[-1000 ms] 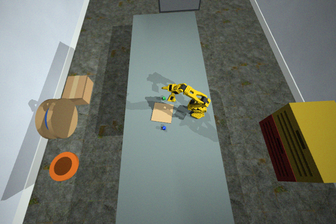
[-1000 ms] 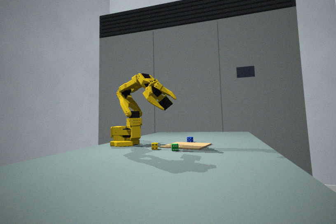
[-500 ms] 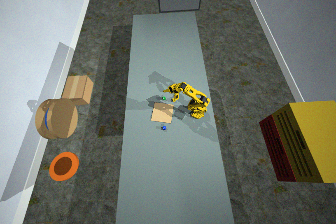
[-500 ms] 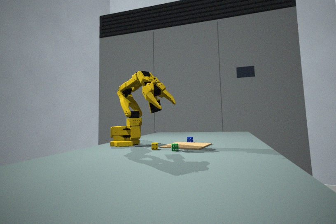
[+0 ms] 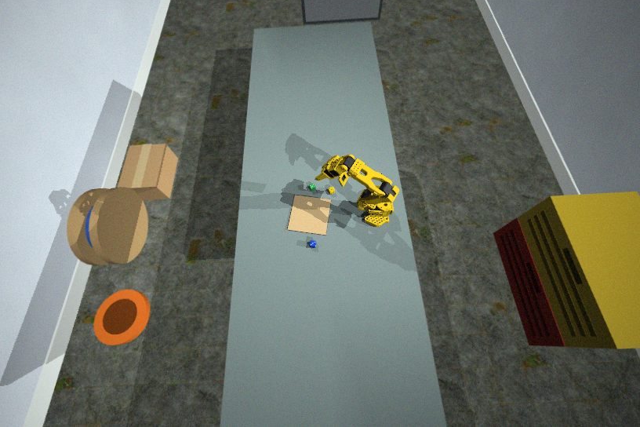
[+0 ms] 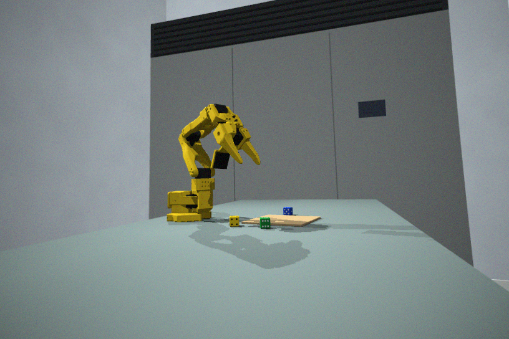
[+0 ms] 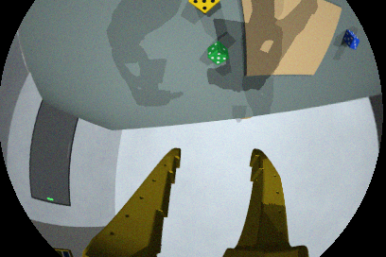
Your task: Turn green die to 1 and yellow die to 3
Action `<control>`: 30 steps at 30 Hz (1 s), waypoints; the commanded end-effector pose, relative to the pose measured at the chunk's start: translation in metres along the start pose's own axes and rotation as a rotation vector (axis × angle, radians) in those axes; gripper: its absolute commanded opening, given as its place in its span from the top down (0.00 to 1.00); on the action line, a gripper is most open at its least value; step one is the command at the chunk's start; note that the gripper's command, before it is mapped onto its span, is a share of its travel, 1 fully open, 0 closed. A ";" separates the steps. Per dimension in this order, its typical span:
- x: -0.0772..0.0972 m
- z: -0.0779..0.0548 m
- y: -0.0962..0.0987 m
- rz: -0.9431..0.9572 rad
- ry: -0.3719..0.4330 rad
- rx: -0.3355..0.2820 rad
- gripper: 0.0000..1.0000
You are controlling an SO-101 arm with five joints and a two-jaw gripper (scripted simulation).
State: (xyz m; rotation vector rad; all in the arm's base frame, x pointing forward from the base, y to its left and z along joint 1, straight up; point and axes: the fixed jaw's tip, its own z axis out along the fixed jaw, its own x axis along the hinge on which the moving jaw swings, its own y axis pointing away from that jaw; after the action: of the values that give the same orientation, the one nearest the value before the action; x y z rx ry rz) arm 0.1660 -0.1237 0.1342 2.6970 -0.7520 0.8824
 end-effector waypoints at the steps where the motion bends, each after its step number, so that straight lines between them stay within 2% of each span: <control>1: 0.007 -0.006 0.003 -0.066 0.021 -0.009 0.72; 16: 0.006 -0.009 0.005 -0.492 -0.041 -0.003 0.72; 30: 0.005 -0.010 0.005 -0.723 -0.073 0.012 0.72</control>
State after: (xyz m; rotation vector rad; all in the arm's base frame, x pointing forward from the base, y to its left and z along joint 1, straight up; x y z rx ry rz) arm 0.1612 -0.1236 0.1373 2.7250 0.1800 0.5902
